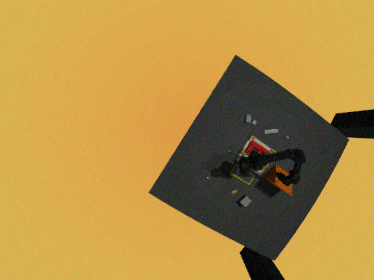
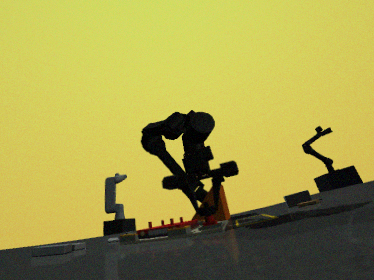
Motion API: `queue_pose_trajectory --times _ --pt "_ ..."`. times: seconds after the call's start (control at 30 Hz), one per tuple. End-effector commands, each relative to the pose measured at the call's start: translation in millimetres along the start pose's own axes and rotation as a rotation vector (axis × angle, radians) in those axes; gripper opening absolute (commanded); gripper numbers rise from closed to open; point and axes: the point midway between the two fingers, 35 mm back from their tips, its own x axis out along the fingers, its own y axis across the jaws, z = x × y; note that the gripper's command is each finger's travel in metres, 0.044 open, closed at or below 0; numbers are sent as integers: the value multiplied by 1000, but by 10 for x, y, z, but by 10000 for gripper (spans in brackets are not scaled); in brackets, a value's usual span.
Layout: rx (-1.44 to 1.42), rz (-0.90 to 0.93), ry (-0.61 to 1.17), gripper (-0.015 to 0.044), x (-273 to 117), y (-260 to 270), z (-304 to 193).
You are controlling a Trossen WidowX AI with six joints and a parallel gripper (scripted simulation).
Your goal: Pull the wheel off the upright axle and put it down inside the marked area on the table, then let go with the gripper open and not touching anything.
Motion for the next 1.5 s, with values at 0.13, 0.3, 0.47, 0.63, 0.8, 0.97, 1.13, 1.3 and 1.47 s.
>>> queue_pose_trajectory --times 0.13,0.3,0.47,0.63,0.8,0.97,1.13,1.3,1.47 --pt "-1 -1 -9 0 -68 0 10" --pt "-1 -1 -9 0 -85 1 10" --pt "-2 -1 -10 0 -101 1 10" --pt "-2 -1 -11 0 -118 2 9" --pt "-2 -1 -12 0 -134 2 9" --pt "-3 -1 -12 0 -151 3 9" --pt "-3 -1 -13 0 -167 3 8" --pt "-3 -1 -14 0 -184 3 7" --pt "-4 -1 -14 0 -201 4 7"
